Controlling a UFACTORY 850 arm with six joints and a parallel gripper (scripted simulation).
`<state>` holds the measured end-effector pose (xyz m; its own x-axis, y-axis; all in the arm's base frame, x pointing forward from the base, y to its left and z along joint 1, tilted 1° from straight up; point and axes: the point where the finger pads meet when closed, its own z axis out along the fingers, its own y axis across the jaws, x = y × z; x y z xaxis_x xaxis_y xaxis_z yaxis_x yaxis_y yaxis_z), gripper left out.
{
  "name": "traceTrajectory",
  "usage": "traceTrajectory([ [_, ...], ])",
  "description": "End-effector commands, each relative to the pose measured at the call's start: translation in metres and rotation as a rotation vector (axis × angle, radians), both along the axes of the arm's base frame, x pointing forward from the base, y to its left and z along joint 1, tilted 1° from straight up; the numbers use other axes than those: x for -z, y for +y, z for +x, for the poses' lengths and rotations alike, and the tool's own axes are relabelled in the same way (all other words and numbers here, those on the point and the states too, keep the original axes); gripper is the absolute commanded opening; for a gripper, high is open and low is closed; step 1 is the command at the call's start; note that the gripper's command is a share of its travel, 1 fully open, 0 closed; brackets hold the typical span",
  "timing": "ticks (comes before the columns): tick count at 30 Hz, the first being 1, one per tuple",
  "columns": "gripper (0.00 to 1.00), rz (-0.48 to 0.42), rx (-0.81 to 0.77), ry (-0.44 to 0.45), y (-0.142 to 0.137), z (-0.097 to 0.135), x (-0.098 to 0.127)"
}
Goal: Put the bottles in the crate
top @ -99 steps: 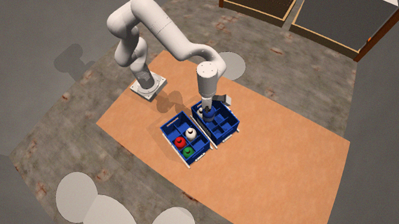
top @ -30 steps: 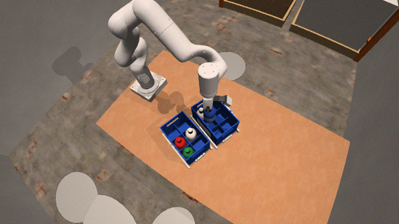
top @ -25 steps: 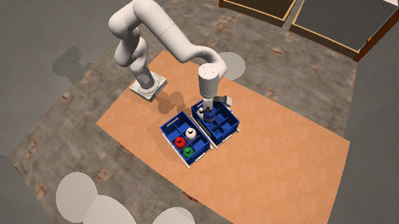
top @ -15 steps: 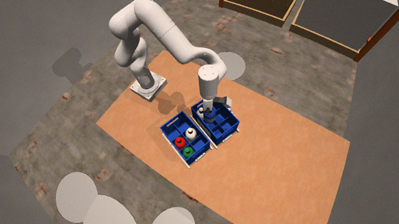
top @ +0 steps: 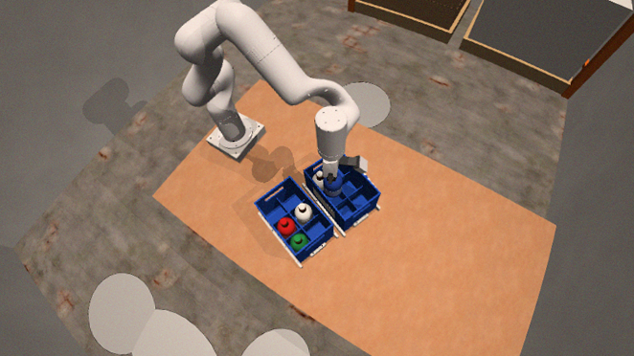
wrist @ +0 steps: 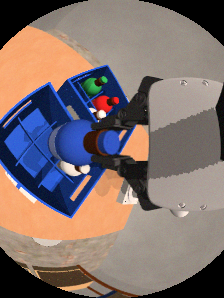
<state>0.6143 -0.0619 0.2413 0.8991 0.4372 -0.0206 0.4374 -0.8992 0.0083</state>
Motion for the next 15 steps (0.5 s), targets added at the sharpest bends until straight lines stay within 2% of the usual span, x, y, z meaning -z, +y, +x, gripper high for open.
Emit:
traceTrajectory([
  [1, 0.00, 0.000, 0.000, -0.003, 0.000, 0.001, 0.002],
  [15, 0.00, 0.000, 0.000, -0.003, 0.000, 0.001, 0.014],
])
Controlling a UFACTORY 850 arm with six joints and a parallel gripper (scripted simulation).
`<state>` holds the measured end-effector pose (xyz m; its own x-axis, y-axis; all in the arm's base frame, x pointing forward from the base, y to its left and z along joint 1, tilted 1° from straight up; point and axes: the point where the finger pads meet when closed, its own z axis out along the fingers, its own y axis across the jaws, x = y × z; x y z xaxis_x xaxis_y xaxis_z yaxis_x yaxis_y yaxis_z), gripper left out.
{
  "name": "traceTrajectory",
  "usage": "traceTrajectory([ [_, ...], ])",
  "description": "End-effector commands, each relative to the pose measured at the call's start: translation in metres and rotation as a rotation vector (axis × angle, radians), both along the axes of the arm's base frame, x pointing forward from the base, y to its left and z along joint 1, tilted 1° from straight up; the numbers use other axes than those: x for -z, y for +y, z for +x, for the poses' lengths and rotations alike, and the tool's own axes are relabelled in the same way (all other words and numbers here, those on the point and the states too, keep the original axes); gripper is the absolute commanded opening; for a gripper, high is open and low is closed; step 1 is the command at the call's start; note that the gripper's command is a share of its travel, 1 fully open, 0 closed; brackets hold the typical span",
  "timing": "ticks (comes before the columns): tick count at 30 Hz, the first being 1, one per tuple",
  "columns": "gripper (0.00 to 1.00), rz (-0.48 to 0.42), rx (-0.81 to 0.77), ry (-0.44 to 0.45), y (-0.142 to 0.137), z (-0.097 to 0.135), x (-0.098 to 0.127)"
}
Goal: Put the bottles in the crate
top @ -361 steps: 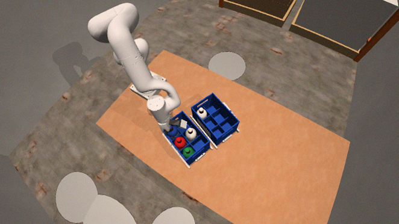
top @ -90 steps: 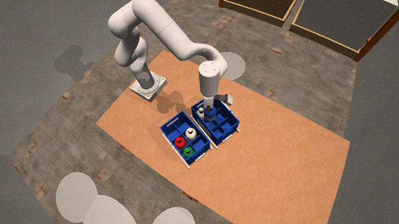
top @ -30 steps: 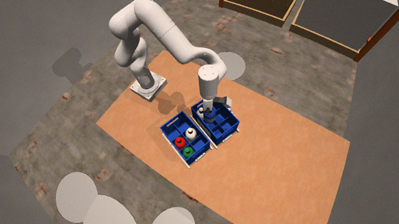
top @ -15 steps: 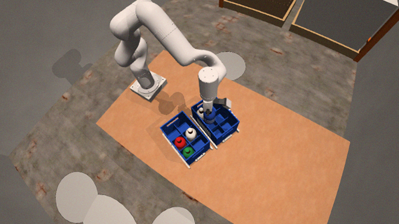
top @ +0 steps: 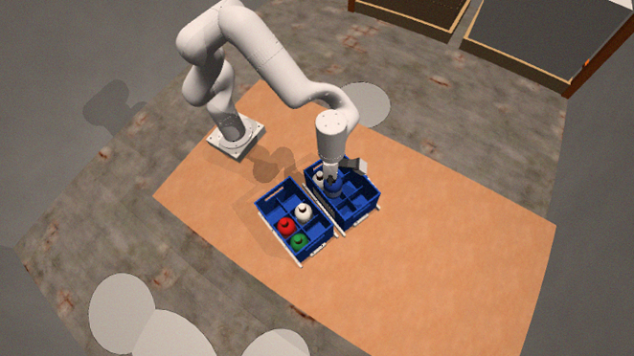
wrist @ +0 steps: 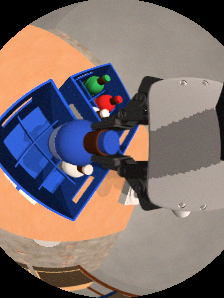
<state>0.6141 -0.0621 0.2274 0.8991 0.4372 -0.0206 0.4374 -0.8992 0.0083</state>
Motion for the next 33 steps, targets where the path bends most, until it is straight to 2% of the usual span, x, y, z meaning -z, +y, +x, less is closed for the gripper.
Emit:
traceTrajectory([
  [1, 0.00, 0.000, 0.000, -0.003, 0.000, 0.001, 0.001],
  [33, 0.00, 0.000, 0.000, -0.003, -0.001, 0.001, 0.030],
])
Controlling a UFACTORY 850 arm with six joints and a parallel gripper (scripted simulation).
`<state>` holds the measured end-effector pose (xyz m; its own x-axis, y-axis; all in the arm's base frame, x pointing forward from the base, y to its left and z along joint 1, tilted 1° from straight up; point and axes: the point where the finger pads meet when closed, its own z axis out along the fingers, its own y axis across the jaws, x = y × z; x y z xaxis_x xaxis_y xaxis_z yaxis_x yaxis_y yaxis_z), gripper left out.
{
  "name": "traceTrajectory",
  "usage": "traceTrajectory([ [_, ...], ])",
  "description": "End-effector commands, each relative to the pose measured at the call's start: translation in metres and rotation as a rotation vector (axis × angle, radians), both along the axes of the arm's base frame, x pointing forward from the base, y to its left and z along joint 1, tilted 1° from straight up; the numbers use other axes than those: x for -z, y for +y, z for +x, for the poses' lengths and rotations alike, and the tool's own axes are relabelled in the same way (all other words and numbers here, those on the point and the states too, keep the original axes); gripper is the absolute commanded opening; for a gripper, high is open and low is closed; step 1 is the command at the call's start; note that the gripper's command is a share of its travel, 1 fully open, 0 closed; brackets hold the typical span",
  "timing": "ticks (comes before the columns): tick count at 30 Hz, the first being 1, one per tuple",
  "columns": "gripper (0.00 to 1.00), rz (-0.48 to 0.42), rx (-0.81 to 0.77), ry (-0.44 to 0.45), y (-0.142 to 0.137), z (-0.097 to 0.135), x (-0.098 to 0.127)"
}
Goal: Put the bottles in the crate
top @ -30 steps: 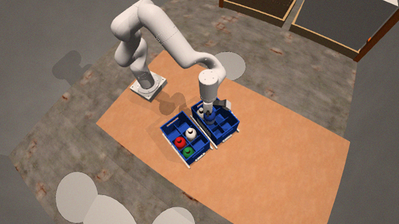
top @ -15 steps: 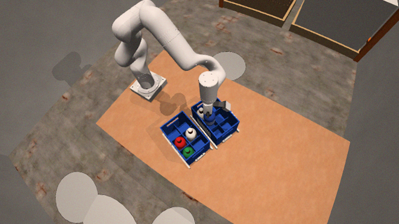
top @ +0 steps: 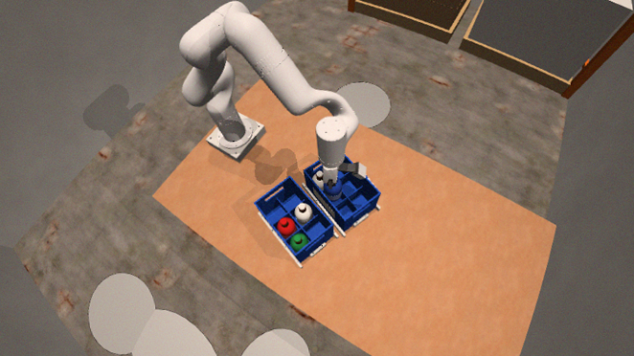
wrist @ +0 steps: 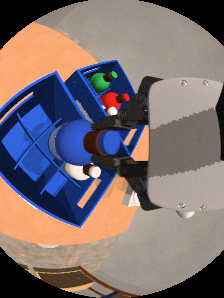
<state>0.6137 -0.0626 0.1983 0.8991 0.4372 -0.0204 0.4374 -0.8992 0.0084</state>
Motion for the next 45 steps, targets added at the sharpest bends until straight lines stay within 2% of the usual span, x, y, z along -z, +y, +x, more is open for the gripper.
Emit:
traceTrajectory([
  [1, 0.00, 0.000, 0.000, -0.003, 0.000, 0.001, 0.001],
  [45, 0.00, 0.000, 0.000, -0.003, -0.001, 0.000, 0.041],
])
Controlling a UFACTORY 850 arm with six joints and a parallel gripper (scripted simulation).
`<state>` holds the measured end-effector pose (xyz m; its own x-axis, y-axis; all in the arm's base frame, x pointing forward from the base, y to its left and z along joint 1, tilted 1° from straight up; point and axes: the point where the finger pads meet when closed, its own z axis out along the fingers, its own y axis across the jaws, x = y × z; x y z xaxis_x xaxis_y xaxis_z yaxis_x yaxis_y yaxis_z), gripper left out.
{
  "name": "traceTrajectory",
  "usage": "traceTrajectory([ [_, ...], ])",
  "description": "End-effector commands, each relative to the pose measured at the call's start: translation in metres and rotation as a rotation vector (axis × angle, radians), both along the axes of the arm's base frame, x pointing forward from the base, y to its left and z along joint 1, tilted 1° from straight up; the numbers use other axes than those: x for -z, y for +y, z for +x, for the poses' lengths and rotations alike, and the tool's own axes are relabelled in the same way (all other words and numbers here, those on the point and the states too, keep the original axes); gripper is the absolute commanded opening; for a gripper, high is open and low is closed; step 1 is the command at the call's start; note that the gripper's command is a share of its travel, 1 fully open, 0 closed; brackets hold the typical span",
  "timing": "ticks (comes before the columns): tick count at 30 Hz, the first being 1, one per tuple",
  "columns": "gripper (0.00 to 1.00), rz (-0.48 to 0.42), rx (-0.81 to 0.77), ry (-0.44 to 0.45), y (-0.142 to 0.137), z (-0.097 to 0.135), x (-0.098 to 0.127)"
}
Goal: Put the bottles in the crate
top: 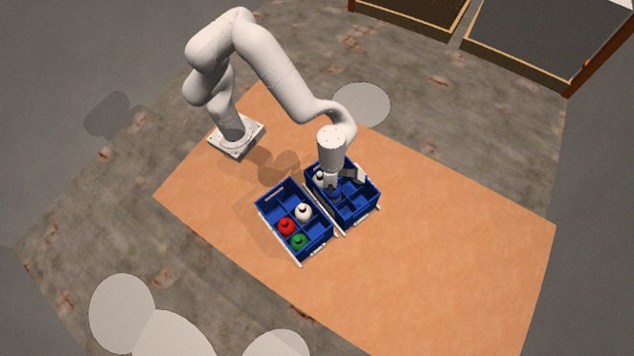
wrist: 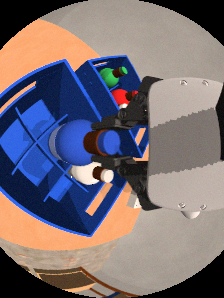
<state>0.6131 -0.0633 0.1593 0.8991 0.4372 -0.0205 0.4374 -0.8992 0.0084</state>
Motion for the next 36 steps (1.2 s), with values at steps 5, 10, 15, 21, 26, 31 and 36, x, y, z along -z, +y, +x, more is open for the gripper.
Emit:
traceTrajectory([
  [5, 0.00, 0.000, 0.000, -0.003, 0.000, 0.001, 0.007],
  [10, 0.00, 0.000, 0.000, -0.003, 0.000, 0.001, 0.010],
  [15, 0.00, 0.000, 0.000, -0.003, 0.000, 0.001, 0.015],
  [21, 0.00, 0.000, 0.000, -0.003, 0.000, 0.001, 0.021],
  [26, 0.00, 0.000, 0.000, -0.003, 0.000, 0.001, 0.024],
  [31, 0.00, 0.000, 0.000, -0.003, -0.001, 0.001, 0.029],
  [36, 0.00, 0.000, 0.000, -0.003, -0.001, 0.001, 0.030],
])
